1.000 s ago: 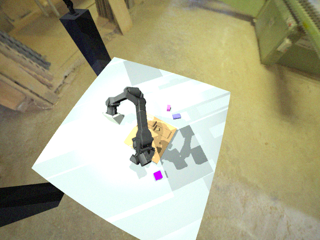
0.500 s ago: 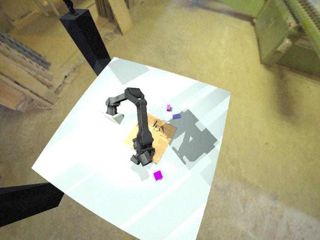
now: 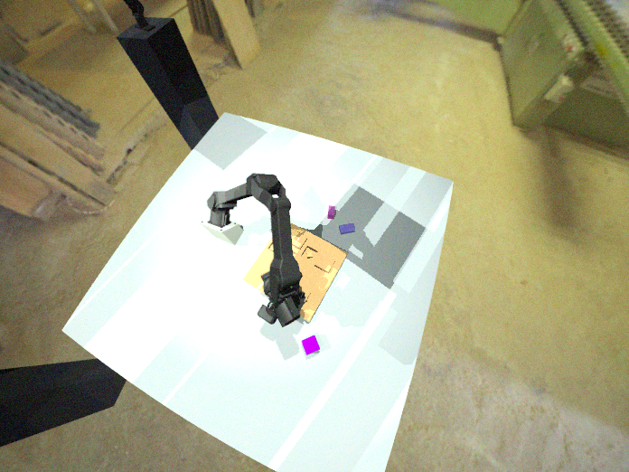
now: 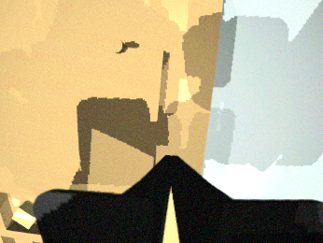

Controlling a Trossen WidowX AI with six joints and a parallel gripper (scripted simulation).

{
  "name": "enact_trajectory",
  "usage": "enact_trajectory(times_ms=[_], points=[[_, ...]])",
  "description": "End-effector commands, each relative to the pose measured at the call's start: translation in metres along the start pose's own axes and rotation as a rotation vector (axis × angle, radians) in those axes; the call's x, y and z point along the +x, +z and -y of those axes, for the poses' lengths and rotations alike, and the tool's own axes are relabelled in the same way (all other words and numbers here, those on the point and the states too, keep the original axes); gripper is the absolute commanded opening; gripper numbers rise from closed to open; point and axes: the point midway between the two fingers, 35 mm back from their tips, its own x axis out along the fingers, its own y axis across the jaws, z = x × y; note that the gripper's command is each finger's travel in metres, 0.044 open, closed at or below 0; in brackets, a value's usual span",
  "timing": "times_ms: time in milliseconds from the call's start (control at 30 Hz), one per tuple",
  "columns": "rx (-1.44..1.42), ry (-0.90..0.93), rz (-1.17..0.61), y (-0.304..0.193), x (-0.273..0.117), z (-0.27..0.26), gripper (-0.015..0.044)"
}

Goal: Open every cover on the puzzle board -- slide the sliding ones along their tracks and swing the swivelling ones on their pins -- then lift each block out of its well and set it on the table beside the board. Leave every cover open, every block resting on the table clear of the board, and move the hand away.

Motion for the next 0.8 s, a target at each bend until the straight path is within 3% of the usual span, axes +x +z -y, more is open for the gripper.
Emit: enact_trajectory(times_ms=[0,767], points=[[0.010,0.008,-0.008,-0.003,0.008,-0.001,0.0000],[0.011,0.009,-0.008,-0.008,0.012,-0.017,0.0000]])
